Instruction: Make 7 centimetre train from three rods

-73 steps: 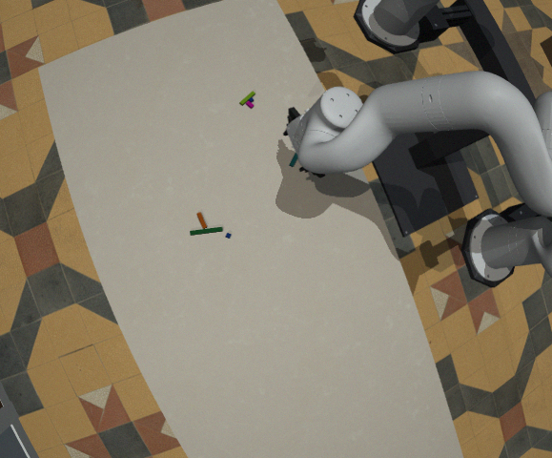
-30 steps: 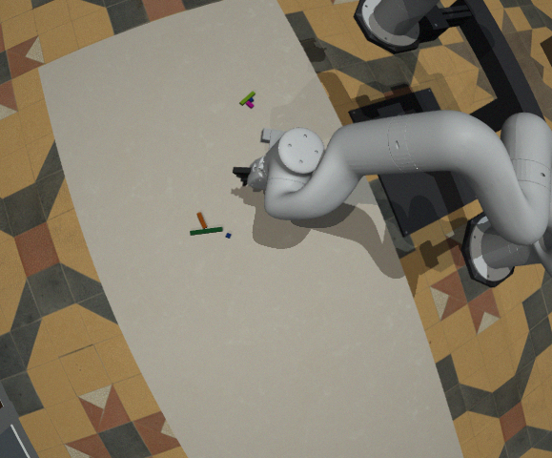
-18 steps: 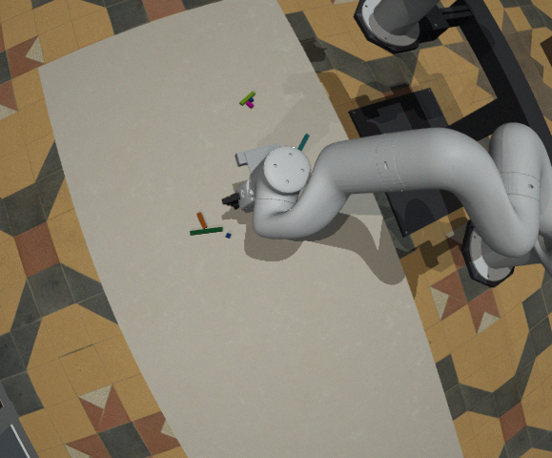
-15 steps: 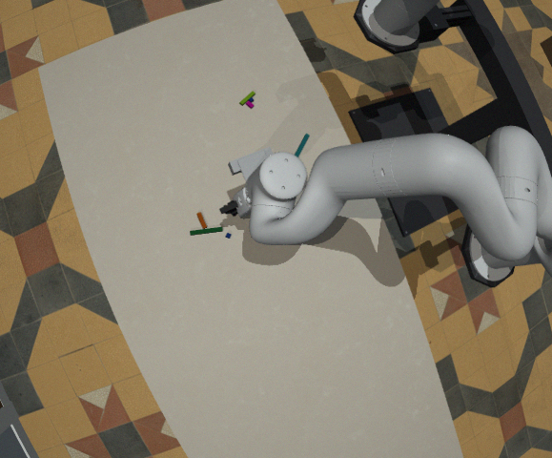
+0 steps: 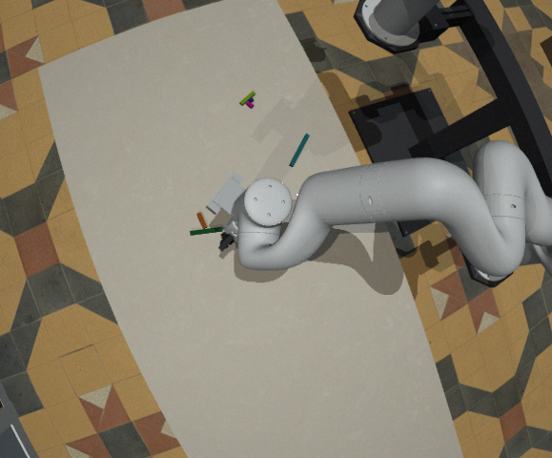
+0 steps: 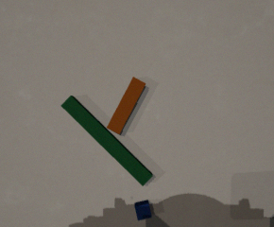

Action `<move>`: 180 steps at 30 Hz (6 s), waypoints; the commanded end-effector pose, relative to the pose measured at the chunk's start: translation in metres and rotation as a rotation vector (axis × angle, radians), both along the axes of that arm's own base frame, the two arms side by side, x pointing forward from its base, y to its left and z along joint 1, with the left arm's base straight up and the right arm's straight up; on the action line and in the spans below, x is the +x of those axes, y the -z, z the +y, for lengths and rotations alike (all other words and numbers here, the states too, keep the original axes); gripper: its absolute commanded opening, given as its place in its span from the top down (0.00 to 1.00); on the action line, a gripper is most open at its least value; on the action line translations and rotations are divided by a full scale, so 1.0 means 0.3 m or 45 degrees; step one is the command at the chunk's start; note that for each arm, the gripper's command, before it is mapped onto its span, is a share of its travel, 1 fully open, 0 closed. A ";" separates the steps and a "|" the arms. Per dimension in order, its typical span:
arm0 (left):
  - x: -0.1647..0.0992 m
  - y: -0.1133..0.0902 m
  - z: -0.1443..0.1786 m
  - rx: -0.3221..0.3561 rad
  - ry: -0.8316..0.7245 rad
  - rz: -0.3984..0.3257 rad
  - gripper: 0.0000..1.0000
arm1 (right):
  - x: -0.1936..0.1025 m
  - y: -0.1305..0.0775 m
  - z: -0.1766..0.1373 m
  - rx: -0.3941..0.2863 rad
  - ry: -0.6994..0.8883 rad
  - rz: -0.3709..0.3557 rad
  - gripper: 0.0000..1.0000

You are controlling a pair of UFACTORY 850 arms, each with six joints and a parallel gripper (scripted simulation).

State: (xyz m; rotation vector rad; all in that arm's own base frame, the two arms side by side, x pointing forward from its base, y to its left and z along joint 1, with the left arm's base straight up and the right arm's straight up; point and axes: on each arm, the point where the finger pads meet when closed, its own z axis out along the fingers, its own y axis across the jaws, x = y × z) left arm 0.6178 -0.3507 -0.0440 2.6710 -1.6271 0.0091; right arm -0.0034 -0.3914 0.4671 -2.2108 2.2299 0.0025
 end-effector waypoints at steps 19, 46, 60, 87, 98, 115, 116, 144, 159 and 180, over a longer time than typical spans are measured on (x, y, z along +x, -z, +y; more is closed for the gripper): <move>0.062 0.023 0.053 0.016 -0.299 -0.003 0.74 | 0.000 -0.003 -0.002 -0.003 0.000 0.000 0.00; 0.063 0.052 0.052 0.018 -0.303 -0.003 0.74 | 0.000 -0.003 -0.002 -0.003 0.000 0.000 0.00; 0.065 0.117 0.050 0.018 -0.303 -0.003 0.74 | 0.000 -0.003 -0.002 -0.003 0.000 0.000 0.00; 0.067 0.196 0.048 0.018 -0.303 -0.003 0.74 | 0.000 -0.003 -0.002 -0.003 0.000 0.000 0.00; 0.067 0.198 0.048 0.018 -0.303 -0.003 0.74 | 0.000 -0.003 -0.002 -0.003 0.000 0.000 0.00; 0.067 0.208 0.048 0.018 -0.303 -0.003 0.74 | 0.000 -0.003 -0.002 -0.003 0.000 0.000 0.00; 0.067 0.210 0.048 0.018 -0.303 -0.003 0.74 | 0.000 -0.003 -0.002 -0.003 0.000 0.000 0.00; 0.067 0.237 0.048 0.018 -0.303 -0.003 0.74 | 0.000 -0.003 -0.002 -0.003 0.000 0.000 0.00; 0.067 0.237 0.048 0.018 -0.303 -0.003 0.74 | 0.000 -0.003 -0.002 -0.003 0.000 0.000 0.00; 0.067 0.237 0.048 0.018 -0.303 -0.003 0.94 | 0.000 -0.003 -0.002 -0.003 0.000 0.000 0.00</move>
